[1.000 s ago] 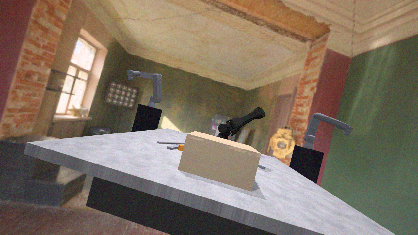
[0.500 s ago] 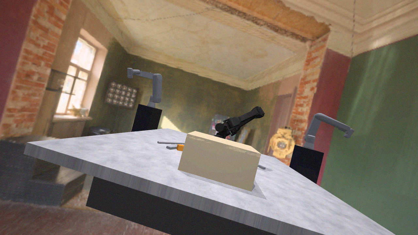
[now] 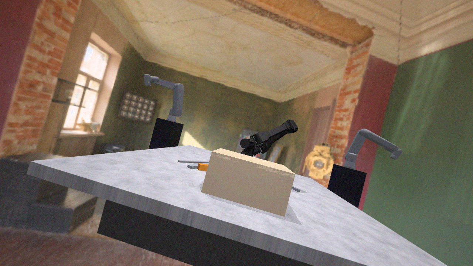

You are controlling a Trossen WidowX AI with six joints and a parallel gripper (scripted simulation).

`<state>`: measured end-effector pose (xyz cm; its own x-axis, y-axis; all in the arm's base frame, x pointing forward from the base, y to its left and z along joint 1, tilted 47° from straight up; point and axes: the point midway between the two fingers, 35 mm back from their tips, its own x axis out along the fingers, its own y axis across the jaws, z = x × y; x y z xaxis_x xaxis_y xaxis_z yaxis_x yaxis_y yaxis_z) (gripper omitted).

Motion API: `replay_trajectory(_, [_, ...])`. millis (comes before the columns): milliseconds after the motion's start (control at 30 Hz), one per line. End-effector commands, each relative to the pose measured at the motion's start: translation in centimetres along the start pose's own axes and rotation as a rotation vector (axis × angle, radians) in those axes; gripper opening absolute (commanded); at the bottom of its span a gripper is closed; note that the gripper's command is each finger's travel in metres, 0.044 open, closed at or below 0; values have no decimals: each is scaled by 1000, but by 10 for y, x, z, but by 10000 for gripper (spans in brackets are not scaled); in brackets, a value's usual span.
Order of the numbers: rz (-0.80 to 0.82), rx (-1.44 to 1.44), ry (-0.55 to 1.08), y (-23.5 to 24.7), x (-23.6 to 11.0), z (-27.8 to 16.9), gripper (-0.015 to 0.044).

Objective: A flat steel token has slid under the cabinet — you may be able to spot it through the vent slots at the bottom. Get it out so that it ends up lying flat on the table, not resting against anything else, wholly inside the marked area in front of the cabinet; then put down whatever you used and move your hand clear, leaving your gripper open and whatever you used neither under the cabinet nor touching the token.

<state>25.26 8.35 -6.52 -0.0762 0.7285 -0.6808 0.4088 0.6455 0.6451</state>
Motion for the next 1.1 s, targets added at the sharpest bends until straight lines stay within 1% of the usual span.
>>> replay_trajectory(0, [-5, 3, -5, -5, -1, 6, 0])
replay_trajectory(1067, [-6, 2, -7, -38, -1, 21, 0])
